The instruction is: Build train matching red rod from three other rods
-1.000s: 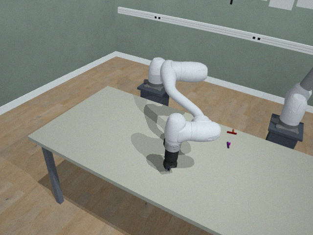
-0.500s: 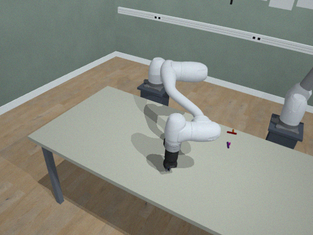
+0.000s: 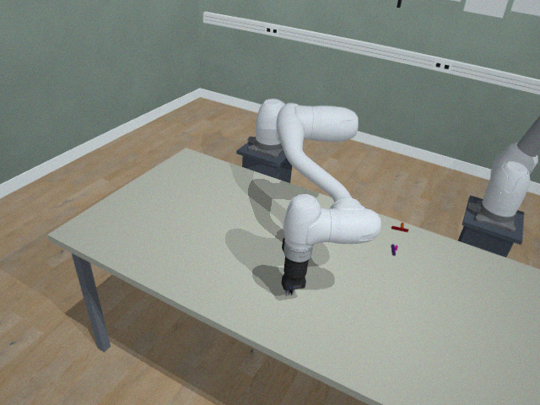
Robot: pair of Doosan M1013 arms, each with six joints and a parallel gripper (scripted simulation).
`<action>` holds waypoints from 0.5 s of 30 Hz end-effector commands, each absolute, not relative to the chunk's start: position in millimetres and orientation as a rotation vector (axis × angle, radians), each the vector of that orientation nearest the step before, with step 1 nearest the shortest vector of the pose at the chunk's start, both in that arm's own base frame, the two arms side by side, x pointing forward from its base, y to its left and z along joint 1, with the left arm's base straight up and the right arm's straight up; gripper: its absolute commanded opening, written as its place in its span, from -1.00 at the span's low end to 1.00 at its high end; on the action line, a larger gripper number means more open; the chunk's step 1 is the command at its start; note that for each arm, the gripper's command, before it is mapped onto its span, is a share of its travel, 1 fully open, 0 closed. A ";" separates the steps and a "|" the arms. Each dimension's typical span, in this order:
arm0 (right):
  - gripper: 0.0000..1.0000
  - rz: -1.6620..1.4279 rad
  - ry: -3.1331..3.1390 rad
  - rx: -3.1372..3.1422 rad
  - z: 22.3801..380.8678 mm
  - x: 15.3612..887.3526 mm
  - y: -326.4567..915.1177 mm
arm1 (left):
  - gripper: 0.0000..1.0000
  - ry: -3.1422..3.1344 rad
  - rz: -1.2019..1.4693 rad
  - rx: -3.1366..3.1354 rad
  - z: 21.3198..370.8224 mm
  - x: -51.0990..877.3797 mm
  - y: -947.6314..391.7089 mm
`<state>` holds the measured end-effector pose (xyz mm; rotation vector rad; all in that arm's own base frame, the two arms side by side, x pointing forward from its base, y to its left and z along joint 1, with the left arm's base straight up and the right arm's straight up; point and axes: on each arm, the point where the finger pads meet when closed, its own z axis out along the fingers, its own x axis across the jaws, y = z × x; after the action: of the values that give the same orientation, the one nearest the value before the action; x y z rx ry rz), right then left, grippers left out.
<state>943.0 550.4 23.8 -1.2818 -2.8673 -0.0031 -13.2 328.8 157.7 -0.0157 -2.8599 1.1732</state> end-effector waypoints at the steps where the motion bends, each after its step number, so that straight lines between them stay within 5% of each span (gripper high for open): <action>1: -0.52 -0.003 -2.871 -1.286 45.3 945.4 547.1 | 1.00 -2.863 1.184 -0.012 158.8 -13.2 324.6; 15: -0.52 0.002 -2.869 -1.286 118.4 944.8 546.8 | 1.00 -2.863 1.184 -0.012 158.8 -13.2 324.6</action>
<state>943.8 550.8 103.5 -1.2825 -2.8698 -0.0086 -13.2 328.8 157.7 -0.0157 -2.8599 1.1732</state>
